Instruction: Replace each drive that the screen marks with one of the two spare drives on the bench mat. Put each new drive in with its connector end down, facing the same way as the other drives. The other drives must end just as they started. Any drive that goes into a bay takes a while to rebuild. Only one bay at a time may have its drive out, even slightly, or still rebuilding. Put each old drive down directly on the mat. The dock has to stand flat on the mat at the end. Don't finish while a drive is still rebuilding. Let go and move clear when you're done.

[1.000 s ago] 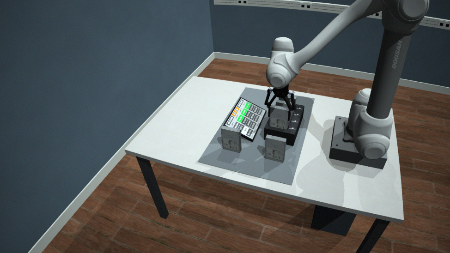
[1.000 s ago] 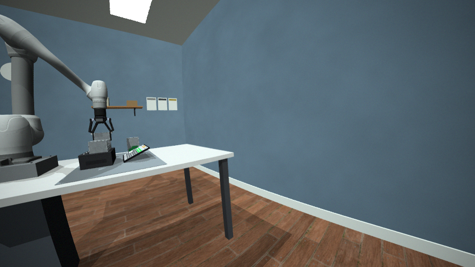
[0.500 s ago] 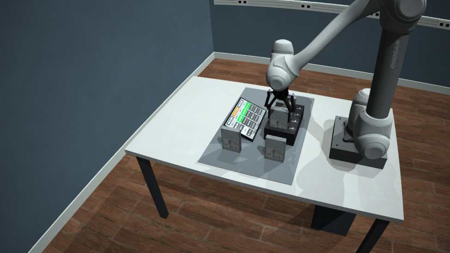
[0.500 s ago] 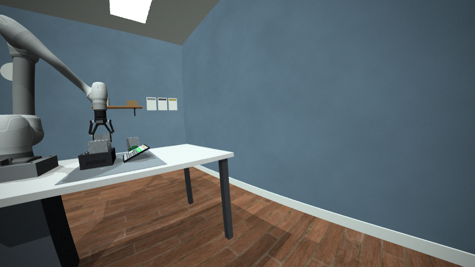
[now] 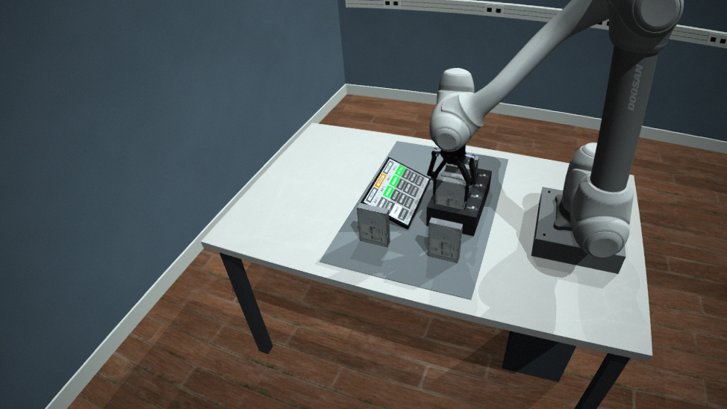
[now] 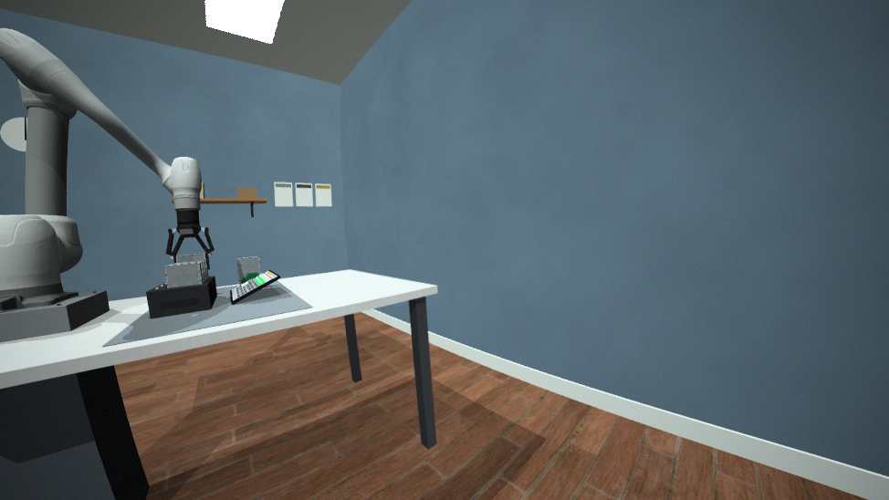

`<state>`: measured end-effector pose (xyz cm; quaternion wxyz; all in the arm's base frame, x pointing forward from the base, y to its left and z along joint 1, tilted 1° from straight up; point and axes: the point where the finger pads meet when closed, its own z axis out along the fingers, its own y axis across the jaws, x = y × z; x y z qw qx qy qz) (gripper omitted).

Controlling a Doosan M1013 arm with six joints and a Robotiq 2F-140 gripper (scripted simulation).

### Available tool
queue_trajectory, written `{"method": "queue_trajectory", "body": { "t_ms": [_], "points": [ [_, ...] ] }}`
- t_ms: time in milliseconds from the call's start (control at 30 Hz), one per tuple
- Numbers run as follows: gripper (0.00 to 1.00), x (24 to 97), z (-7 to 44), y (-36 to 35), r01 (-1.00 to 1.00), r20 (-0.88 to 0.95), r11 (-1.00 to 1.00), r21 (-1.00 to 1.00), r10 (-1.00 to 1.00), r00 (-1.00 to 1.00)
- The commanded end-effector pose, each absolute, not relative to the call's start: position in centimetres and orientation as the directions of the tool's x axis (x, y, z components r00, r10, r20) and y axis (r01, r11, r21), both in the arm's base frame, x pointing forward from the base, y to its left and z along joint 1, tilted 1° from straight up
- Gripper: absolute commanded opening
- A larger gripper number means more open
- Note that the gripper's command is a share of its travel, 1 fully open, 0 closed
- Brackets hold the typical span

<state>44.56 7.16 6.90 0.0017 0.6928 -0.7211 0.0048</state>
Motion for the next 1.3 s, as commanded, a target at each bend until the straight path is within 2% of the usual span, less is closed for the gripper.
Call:
{"method": "queue_trajectory", "body": {
  "t_ms": [0, 1267],
  "points": [
    [0.10, 44.6, 6.6, 7.2, -0.999, 0.009, 0.040, -0.006, -0.999, -0.040],
    [0.10, 44.6, 4.4, 7.2, -0.999, 0.009, 0.040, -0.006, -0.999, -0.040]
  ]
}}
